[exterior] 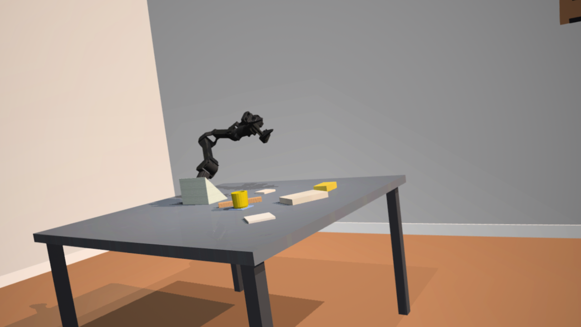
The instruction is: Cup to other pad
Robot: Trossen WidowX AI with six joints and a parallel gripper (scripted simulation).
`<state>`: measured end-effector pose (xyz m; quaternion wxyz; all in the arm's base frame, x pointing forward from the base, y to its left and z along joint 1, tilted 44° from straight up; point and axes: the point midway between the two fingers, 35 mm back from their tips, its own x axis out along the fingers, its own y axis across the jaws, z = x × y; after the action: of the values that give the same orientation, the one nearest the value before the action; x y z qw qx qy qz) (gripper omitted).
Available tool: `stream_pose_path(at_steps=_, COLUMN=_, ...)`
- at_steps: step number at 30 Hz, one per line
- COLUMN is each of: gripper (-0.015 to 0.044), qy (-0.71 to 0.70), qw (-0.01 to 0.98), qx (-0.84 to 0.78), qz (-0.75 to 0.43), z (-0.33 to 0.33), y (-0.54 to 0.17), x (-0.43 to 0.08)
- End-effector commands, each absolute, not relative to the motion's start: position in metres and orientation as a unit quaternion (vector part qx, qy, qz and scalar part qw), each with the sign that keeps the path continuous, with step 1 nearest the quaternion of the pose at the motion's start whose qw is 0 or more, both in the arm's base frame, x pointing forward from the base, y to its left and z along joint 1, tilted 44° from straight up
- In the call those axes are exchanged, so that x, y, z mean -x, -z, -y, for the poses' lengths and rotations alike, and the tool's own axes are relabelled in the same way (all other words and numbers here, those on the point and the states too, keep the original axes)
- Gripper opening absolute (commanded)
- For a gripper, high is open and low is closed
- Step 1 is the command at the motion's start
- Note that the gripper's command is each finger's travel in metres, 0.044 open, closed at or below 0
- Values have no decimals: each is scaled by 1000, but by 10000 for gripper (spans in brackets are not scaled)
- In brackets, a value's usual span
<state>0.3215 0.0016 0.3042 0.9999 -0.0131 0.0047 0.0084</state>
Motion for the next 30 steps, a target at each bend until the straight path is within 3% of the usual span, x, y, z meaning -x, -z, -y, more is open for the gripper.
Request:
stream_pose_path(at_steps=1, gripper=374, qy=-9, qw=1000, qx=17, qz=-10, z=-2, y=-303, x=-323)
stream_pose_path(at_steps=9, gripper=167, qy=-87, qw=955, qx=176, qz=-221, z=9, y=-217, x=-376)
stream_pose_path(at_steps=20, gripper=167, qy=-306, qw=812, qx=263, qz=-422, z=30, y=-87, x=-398)
stream_pose_path(at_steps=30, gripper=167, qy=-543, qw=685, qx=189, qz=-447, z=38, y=15, x=-369)
